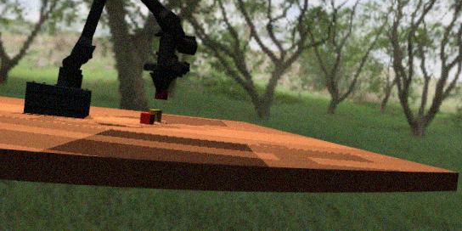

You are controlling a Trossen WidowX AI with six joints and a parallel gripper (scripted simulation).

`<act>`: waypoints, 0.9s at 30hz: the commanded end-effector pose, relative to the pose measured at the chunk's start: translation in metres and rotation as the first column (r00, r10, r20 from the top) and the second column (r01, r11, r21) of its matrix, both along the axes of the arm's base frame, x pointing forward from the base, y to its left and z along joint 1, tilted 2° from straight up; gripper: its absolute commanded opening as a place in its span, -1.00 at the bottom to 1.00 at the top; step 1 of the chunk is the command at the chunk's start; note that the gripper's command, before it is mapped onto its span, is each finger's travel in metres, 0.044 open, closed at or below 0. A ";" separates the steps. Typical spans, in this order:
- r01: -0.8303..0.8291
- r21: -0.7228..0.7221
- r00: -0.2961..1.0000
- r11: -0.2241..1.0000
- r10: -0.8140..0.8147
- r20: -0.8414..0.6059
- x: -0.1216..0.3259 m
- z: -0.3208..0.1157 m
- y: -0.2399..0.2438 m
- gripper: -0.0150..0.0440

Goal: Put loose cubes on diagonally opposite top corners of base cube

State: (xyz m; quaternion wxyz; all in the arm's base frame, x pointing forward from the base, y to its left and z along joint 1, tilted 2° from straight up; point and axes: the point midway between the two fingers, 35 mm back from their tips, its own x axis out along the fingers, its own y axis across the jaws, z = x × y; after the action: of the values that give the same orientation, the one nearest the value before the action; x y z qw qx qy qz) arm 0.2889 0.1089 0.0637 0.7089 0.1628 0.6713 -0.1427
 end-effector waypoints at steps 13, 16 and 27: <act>0.069 0.004 0.998 0.998 -0.069 -0.002 -0.031 -0.010 0.032 -0.14; 0.079 0.005 0.997 0.997 -0.079 -0.003 -0.036 -0.011 0.036 -0.14; 0.080 0.005 0.997 0.997 -0.080 -0.003 -0.036 -0.012 0.036 -0.14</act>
State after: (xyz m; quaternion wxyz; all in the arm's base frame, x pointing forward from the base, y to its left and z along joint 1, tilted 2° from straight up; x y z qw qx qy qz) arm 0.2525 0.1453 0.0525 0.7006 0.1899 0.6670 -0.1682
